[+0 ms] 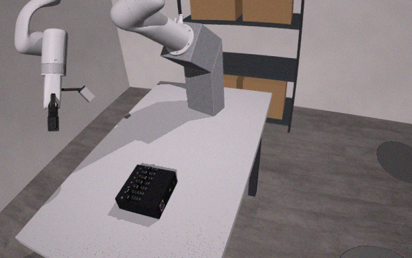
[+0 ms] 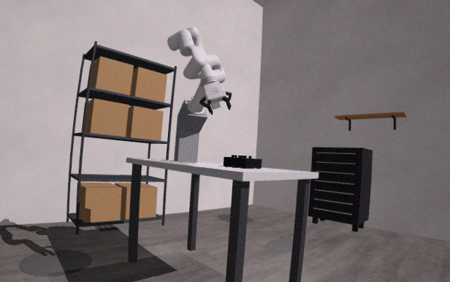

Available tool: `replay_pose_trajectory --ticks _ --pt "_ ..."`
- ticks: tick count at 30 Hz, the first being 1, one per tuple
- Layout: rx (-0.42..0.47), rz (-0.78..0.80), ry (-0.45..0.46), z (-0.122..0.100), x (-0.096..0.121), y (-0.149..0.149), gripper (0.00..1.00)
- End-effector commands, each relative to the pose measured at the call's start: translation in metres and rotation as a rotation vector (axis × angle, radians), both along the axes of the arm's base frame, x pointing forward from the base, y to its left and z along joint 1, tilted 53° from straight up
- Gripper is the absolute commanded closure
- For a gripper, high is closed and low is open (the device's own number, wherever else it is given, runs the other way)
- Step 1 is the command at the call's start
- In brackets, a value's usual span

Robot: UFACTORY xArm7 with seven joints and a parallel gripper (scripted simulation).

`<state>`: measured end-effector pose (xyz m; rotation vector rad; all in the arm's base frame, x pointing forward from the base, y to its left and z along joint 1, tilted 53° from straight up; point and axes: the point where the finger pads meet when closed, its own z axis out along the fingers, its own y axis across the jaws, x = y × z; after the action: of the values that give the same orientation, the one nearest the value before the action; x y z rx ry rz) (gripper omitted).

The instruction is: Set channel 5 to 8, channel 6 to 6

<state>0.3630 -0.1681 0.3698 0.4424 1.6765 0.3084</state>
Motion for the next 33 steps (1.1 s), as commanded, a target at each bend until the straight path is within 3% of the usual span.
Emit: replay_pose_trajectory --ticks 1,19,24,26,27,33 --pt "-0.001 -0.001 -0.001 0.001 0.0 0.0 0.0" --pt "-0.006 -0.001 0.001 0.001 0.001 0.001 0.0" --pt "-0.134 0.001 0.072 0.007 0.027 0.045 0.0" --pt "-0.134 0.001 0.072 0.007 0.027 0.045 0.0" --pt "-0.18 0.005 0.105 0.003 0.037 0.062 0.0" --pt "-0.18 0.005 0.105 0.003 0.037 0.062 0.0"
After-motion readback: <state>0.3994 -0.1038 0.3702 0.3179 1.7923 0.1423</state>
